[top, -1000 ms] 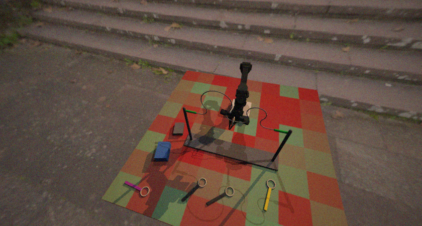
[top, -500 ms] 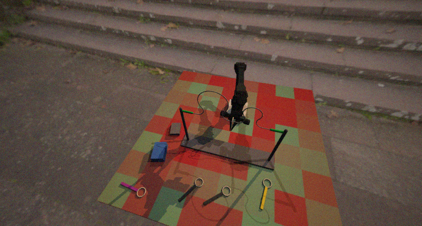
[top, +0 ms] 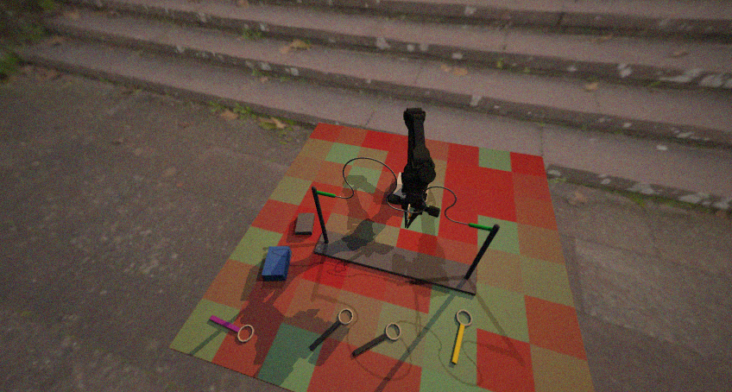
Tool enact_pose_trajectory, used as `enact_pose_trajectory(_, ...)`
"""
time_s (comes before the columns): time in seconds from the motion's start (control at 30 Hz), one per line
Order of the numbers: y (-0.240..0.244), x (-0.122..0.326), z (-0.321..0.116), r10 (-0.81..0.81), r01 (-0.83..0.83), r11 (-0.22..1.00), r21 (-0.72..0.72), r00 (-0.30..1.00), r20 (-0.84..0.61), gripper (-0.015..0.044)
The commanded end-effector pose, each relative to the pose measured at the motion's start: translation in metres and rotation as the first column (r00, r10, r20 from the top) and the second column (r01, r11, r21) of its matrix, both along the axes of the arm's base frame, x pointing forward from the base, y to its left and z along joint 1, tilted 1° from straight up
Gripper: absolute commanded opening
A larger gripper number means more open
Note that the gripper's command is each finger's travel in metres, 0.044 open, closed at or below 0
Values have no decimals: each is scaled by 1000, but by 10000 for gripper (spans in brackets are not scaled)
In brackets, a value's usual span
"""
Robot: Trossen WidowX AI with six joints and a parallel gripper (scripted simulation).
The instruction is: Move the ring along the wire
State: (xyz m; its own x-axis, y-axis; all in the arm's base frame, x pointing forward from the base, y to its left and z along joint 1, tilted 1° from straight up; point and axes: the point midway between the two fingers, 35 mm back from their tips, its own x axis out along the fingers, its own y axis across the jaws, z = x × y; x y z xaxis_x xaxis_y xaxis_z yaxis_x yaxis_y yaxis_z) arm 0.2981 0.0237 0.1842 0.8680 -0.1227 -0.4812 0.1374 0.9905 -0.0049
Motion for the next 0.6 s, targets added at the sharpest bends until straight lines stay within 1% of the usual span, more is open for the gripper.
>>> enact_pose_trajectory(0.0,6,1,4,-6,5,1000,26,1000,9,-150)
enact_pose_trajectory(0.27,24,2,5,-4,3,993,115,1000,12,-150)
enact_pose_trajectory(0.57,51,3,12,-2,-3,962,272,1000,18,-150)
